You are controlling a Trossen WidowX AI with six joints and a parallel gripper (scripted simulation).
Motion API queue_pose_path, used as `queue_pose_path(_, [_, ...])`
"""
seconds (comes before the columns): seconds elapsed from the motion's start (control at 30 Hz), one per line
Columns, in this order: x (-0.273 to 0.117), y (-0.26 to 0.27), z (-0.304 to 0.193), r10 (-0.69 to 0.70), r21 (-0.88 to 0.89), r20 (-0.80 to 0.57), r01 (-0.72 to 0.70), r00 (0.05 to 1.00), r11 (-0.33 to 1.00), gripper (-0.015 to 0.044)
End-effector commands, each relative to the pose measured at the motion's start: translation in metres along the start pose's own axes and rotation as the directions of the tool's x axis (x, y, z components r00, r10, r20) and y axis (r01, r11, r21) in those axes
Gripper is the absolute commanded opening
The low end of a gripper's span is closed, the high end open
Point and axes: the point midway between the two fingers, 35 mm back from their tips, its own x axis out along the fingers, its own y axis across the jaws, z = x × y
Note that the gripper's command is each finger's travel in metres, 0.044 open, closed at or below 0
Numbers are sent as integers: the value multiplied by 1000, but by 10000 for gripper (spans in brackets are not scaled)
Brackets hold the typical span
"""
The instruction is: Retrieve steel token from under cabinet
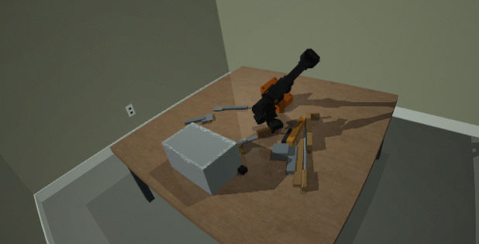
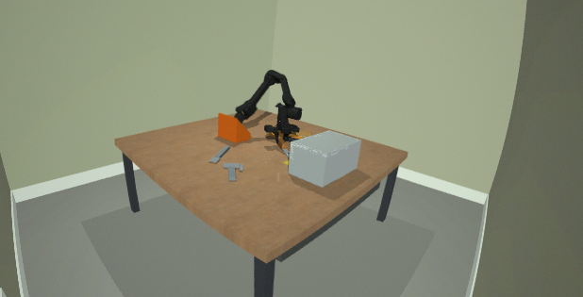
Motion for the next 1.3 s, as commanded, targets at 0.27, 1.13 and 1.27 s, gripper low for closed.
queue_pose_path(0.27, [-2, 14, -9, 8, -5, 3, -8, 1000, 1000, 0])
queue_pose_path(1.13, [-2, 42, -30, 9, -6, 3, -9, 1000, 1000, 0])
queue_pose_path(1.27, [-2, 47, -33, 9, -6, 3, -9, 1000, 1000, 0])
